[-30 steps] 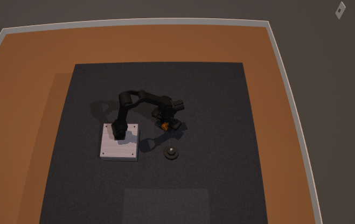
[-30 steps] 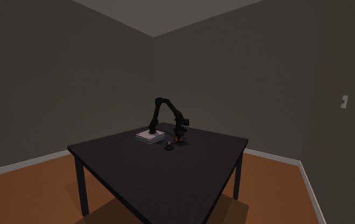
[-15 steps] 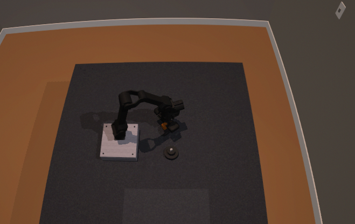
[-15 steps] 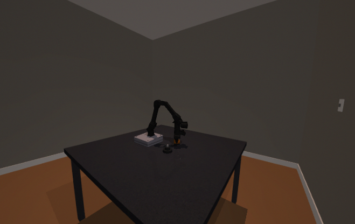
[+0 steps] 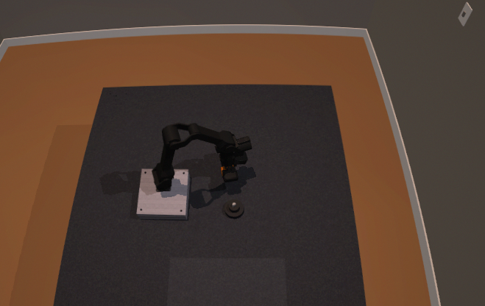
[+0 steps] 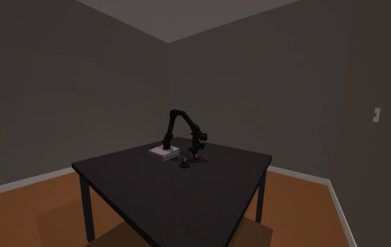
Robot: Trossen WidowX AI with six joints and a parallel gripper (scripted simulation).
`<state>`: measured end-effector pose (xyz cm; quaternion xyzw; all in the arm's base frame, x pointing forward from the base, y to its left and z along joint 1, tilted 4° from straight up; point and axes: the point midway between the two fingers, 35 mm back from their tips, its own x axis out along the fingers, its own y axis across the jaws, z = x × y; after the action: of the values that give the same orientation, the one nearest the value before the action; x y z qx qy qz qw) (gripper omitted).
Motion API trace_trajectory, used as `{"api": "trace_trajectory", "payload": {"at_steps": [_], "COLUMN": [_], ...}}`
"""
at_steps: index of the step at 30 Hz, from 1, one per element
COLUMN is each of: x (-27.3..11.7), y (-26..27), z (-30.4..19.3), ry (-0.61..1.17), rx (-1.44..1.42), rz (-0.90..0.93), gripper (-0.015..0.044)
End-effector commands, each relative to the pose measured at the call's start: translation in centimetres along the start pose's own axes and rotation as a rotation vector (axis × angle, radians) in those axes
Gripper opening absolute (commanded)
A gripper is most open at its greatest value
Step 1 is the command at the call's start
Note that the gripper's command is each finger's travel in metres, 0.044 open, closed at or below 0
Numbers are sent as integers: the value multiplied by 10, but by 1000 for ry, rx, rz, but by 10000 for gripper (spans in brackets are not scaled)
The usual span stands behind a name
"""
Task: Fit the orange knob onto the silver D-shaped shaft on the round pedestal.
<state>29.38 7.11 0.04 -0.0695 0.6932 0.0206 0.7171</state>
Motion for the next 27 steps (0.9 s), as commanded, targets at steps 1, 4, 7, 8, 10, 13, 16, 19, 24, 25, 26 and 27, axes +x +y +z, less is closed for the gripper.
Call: {"api": "trace_trajectory", "payload": {"at_steps": [1, 4, 7, 8, 10, 13, 16, 19, 24, 25, 26, 27], "x": [-1, -1, -1, -1, -1, -1, -1, -1, -1, -1, -1, -1], "y": [1, 1, 1, 1, 1, 1, 1, 1, 1, 1, 1, 1], "z": [2, 2, 2, 2, 2, 2, 2, 2, 2, 2, 2, 2], "ry": [-4, -4, -4, -4, -4, -4, -3, -3, -3, -3, -3, -3], "rx": [132, 153, 153, 159, 202, 303, 405, 506, 675, 702, 718, 724], "rz": [4, 4, 4, 4, 5, 5, 5, 5, 5, 5, 5, 5], "gripper": [181, 181, 181, 181, 181, 181, 181, 181, 181, 181, 181, 181]}}
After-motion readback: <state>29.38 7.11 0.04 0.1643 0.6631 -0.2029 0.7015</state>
